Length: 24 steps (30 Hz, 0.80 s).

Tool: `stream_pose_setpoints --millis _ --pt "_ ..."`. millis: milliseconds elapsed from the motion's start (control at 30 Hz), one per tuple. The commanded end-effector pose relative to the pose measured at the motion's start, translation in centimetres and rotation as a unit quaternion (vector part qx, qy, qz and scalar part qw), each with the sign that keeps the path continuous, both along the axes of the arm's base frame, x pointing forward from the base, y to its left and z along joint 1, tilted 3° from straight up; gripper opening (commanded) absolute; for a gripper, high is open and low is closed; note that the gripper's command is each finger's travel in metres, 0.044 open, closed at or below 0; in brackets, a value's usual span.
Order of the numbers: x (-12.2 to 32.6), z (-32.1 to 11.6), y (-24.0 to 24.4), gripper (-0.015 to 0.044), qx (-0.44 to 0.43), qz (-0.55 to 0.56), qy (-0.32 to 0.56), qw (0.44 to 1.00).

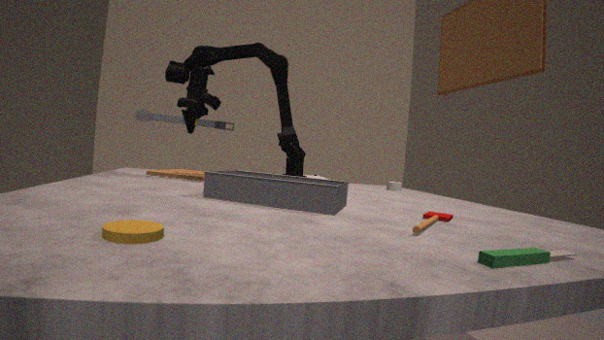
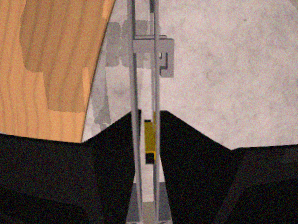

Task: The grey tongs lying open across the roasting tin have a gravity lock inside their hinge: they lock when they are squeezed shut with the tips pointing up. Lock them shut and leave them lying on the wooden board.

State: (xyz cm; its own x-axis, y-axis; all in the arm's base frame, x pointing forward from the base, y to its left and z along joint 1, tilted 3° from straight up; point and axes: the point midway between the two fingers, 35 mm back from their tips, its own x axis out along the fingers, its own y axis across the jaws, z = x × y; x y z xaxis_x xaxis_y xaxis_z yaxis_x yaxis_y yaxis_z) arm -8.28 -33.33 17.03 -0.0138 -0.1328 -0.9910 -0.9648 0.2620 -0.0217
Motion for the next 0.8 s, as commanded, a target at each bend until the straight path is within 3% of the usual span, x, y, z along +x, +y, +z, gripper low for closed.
stream_pose_setpoints --millis 0,767 --pt "-2.4 0.1 0.5 -0.015 -0.008 -0.039 -0.002 0.999" --pt "-14.6 -0.3 6.5 -0.015 -0.028 -0.225 0.004 0.974"
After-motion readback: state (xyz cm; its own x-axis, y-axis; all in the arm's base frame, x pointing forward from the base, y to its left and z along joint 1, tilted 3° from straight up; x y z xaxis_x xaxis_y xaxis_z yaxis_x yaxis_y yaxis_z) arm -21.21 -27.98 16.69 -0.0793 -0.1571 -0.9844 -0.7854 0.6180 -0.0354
